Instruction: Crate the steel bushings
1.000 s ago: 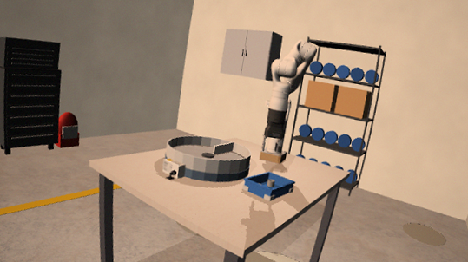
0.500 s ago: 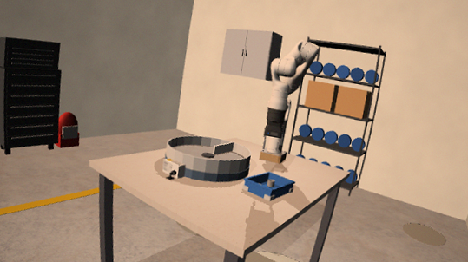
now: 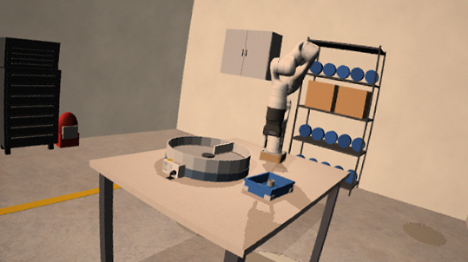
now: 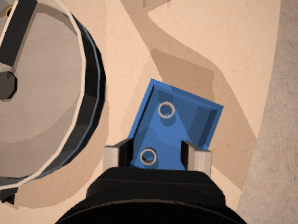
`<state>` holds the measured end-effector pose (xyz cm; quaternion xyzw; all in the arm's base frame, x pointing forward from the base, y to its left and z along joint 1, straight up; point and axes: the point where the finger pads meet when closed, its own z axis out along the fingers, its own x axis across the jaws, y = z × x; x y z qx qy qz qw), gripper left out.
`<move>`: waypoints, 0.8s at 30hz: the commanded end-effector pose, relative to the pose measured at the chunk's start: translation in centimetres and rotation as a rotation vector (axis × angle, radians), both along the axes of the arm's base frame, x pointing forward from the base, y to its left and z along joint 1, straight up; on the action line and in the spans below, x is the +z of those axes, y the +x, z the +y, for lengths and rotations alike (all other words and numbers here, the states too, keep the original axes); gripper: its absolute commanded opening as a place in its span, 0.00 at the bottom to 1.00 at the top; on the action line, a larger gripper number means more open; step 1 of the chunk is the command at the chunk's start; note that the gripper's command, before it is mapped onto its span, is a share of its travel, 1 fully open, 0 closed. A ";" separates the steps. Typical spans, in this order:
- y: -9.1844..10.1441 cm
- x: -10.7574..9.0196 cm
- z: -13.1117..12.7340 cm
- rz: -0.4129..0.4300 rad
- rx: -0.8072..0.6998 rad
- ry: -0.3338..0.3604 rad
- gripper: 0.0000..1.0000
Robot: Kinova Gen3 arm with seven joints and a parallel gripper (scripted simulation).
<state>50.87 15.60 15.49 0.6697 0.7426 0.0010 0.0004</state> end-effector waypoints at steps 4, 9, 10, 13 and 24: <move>0.0 0.1 0.1 -0.002 0.001 0.001 1.00; -0.3 0.4 0.3 -0.002 -0.237 0.001 1.00; -0.3 0.4 0.3 -0.002 -0.237 0.001 1.00; -0.3 0.4 0.3 -0.002 -0.237 0.001 1.00; -0.3 0.4 0.3 -0.002 -0.237 0.001 1.00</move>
